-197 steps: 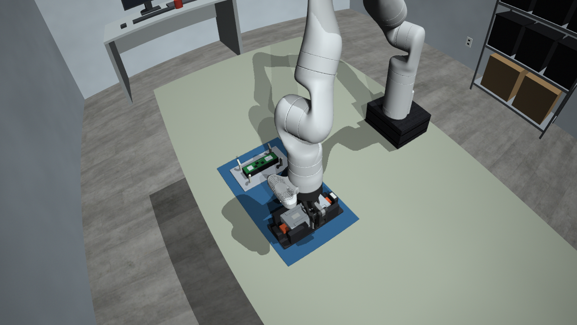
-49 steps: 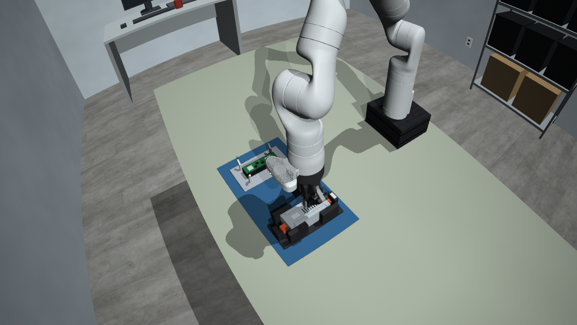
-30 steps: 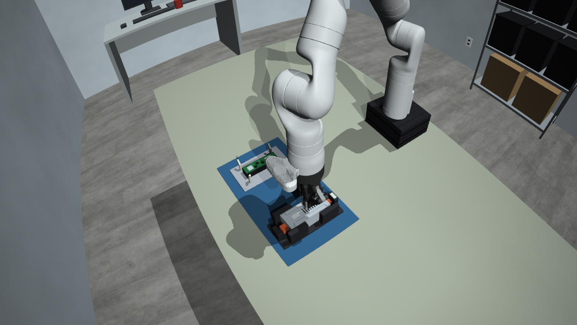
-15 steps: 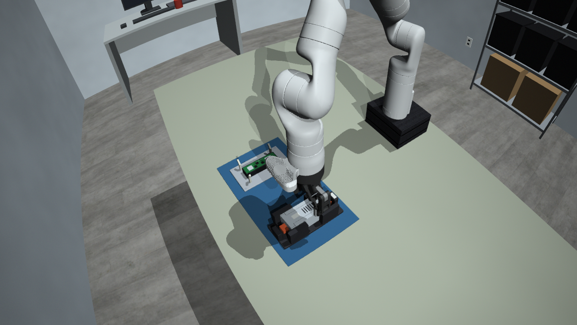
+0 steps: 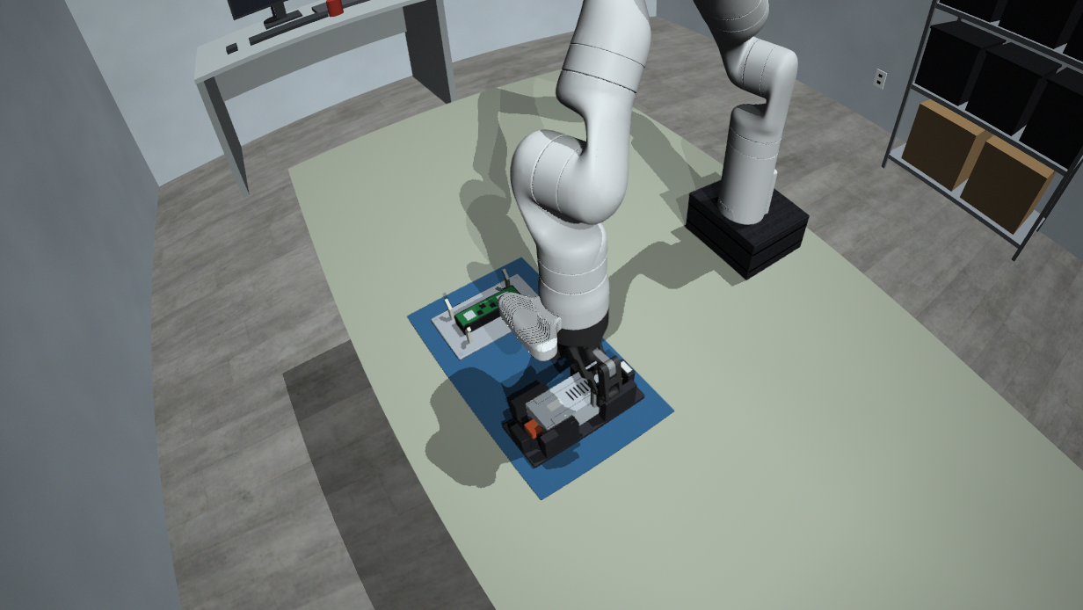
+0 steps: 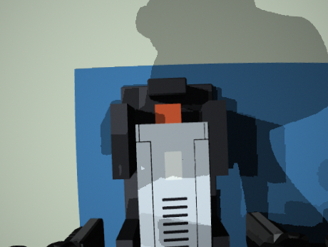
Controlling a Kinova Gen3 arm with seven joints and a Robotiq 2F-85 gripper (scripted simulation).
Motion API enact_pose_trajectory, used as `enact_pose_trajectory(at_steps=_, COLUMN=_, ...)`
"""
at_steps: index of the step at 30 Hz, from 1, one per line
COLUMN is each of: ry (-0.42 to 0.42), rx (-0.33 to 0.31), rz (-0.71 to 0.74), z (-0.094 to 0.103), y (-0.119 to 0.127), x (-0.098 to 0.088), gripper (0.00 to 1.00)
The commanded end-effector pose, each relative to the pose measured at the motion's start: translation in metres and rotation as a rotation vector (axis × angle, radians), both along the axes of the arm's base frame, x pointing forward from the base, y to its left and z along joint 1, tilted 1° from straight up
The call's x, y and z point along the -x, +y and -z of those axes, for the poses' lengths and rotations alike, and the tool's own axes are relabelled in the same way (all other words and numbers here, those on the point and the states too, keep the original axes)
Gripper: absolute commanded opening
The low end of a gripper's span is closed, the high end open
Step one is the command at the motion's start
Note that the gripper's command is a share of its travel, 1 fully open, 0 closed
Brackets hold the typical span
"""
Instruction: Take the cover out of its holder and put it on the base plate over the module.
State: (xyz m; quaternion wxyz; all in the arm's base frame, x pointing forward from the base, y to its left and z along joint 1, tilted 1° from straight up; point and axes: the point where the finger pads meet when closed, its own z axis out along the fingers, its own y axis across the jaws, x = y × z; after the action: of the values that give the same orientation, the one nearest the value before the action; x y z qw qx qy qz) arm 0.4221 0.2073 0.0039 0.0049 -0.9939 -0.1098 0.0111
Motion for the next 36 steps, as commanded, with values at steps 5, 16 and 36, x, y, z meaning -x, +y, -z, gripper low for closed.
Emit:
enact_pose_trajectory(at_steps=5, ry=-0.006, rx=-0.003, rz=0.000, z=0.014, y=0.001, x=-0.002, gripper=1.00)
enact_pose_trajectory(at_steps=16, ry=-0.016, rx=-0.008, rz=0.001, z=0.049, y=0.003, x=-0.005, gripper=1.00)
enact_pose_trajectory(at_steps=36, ry=-0.016, rx=-0.008, rz=0.001, z=0.054, y=0.003, x=-0.005, gripper=1.00)
